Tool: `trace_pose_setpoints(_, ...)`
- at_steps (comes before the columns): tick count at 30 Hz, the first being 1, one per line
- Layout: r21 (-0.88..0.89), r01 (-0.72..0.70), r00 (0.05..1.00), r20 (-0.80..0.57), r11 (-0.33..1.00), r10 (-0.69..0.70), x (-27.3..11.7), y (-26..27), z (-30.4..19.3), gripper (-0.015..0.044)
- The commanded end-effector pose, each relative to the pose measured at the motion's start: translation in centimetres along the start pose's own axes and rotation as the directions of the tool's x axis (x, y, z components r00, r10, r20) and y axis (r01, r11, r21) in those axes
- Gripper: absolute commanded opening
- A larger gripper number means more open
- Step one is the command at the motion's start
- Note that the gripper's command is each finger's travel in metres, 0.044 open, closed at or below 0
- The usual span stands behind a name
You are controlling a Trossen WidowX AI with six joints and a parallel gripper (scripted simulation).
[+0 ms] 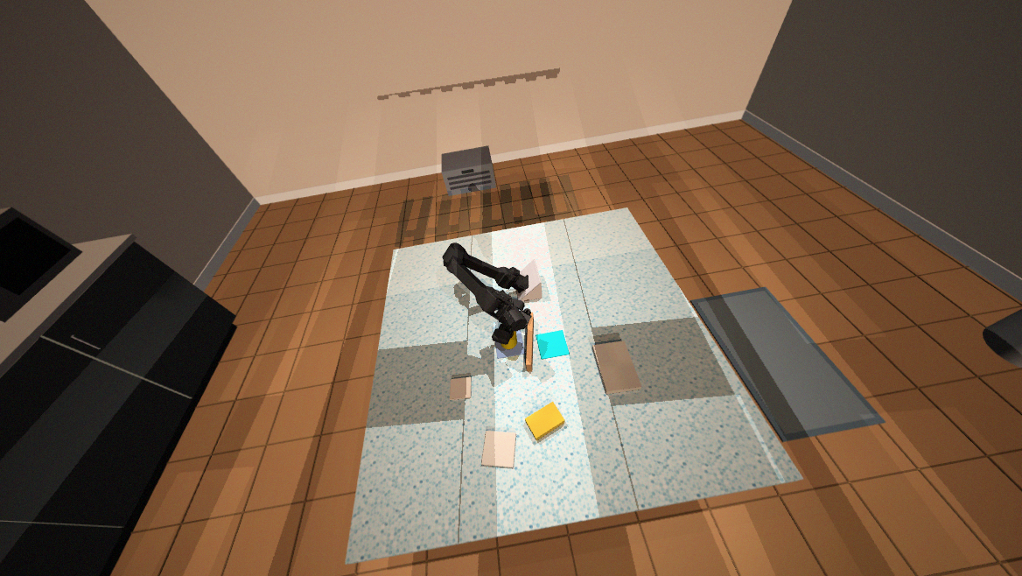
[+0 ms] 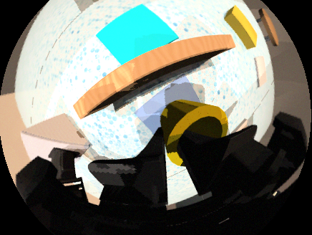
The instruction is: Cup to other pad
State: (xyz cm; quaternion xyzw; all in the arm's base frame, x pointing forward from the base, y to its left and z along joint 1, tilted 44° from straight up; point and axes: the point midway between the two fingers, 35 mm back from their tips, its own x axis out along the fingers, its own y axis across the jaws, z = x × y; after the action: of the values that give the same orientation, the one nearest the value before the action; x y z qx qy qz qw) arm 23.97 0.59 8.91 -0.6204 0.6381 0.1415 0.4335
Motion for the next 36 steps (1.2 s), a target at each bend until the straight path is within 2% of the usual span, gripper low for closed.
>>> trace_pose_setpoints(1, 0.004, -0.003, 1.000, 0.006, 1.000, 0.003, -1.0, -0.1, 0.2, 0.0000)
trace_pose_setpoints(25, 0.000, -0.002, 1.000, 0.001, 1.000, 0.002, -7.3, -0.4, 0.4, 0.0000)
trace_pose_setpoints(36, -0.004, 0.004, 1.000, 0.002, 1.000, -0.004, -7.3, -0.5, 0.4, 0.0000)
